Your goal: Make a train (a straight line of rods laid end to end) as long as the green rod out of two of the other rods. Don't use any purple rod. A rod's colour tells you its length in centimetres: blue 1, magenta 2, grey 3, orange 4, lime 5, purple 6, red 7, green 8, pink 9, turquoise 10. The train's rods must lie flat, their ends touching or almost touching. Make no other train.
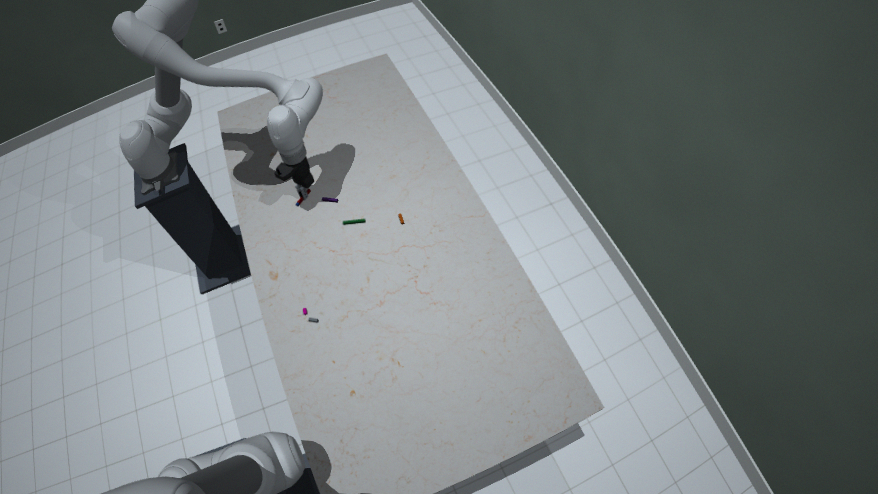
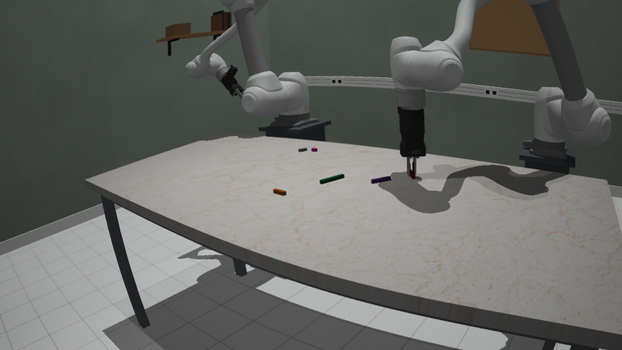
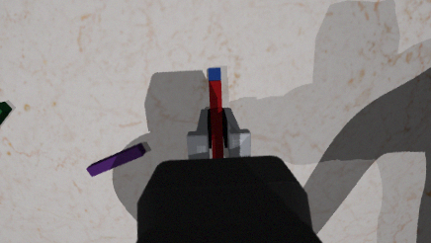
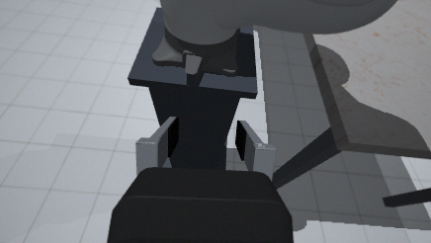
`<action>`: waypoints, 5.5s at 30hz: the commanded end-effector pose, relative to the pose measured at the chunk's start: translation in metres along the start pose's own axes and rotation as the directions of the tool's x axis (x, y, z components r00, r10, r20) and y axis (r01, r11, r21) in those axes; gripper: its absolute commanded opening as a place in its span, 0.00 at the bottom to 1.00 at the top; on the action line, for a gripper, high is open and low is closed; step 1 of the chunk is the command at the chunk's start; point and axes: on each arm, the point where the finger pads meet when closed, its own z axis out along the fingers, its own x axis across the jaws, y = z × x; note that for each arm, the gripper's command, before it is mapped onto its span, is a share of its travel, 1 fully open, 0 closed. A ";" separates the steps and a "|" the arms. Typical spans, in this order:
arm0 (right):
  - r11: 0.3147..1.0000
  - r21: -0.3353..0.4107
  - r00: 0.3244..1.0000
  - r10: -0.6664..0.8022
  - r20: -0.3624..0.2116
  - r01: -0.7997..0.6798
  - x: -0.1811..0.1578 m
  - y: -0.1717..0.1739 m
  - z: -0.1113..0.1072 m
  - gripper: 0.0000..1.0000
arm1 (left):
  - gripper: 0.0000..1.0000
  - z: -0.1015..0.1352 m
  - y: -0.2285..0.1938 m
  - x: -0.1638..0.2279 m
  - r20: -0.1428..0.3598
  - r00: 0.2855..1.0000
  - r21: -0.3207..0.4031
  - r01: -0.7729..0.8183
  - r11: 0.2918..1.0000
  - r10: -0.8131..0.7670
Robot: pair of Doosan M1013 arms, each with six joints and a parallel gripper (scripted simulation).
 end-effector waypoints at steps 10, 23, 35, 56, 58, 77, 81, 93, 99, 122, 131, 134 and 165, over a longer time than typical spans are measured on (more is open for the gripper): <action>1.000 -0.001 1.000 0.000 0.000 0.000 0.000 0.000 -0.001 1.00 | 0.30 -0.001 0.000 -0.001 0.001 1.000 -0.001 0.000 1.000 0.000; 1.000 -0.001 1.000 0.000 0.000 0.000 0.000 0.000 -0.001 1.00 | 0.54 -0.001 0.000 -0.001 0.001 1.000 -0.001 0.000 1.000 0.000; 1.000 -0.001 1.000 0.000 0.000 0.000 0.000 0.000 -0.001 1.00 | 0.54 -0.003 0.000 -0.001 0.001 1.000 -0.001 0.000 1.000 0.000; 1.000 -0.001 1.000 0.000 0.000 0.000 0.000 0.000 -0.001 1.00 | 0.54 -0.075 0.000 0.000 0.001 1.000 -0.001 0.000 1.000 0.000; 1.000 -0.001 1.000 0.000 0.000 0.000 0.000 0.000 -0.001 1.00 | 0.54 -0.082 0.000 0.000 0.001 1.000 -0.001 0.000 1.000 0.000; 1.000 -0.001 1.000 0.000 0.000 0.000 0.000 0.000 -0.001 1.00 | 1.00 -0.091 0.000 0.000 0.001 1.000 -0.001 0.000 1.000 0.000; 1.000 -0.001 1.000 0.000 0.000 0.000 0.000 0.000 -0.001 1.00 | 1.00 -0.091 0.000 0.000 0.001 1.000 -0.001 0.000 1.000 0.000; 1.000 -0.001 1.000 0.000 0.000 0.000 0.000 0.000 -0.001 1.00 | 1.00 -0.096 0.000 0.000 0.001 1.000 -0.001 0.000 1.000 0.000; 1.000 -0.001 1.000 0.000 0.000 0.000 0.000 0.000 -0.001 1.00 | 1.00 -0.119 0.000 0.000 0.001 1.000 -0.001 0.000 1.000 0.000; 1.000 -0.001 1.000 0.000 0.000 0.000 0.000 0.000 -0.001 1.00 | 1.00 -0.179 0.000 0.000 0.002 1.000 -0.001 0.000 1.000 0.000; 1.000 -0.001 1.000 0.000 0.000 0.000 0.000 0.000 -0.001 1.00 | 1.00 -0.179 0.000 0.000 0.002 1.000 -0.001 0.000 1.000 0.000; 1.000 -0.001 1.000 0.000 0.000 0.000 0.000 0.000 -0.001 1.00 | 1.00 -0.179 0.000 0.000 0.002 1.000 -0.001 0.000 1.000 0.000; 1.000 -0.001 1.000 0.000 0.000 0.000 0.000 0.000 -0.001 1.00 | 1.00 -0.179 0.000 0.000 0.002 1.000 -0.001 0.000 1.000 0.000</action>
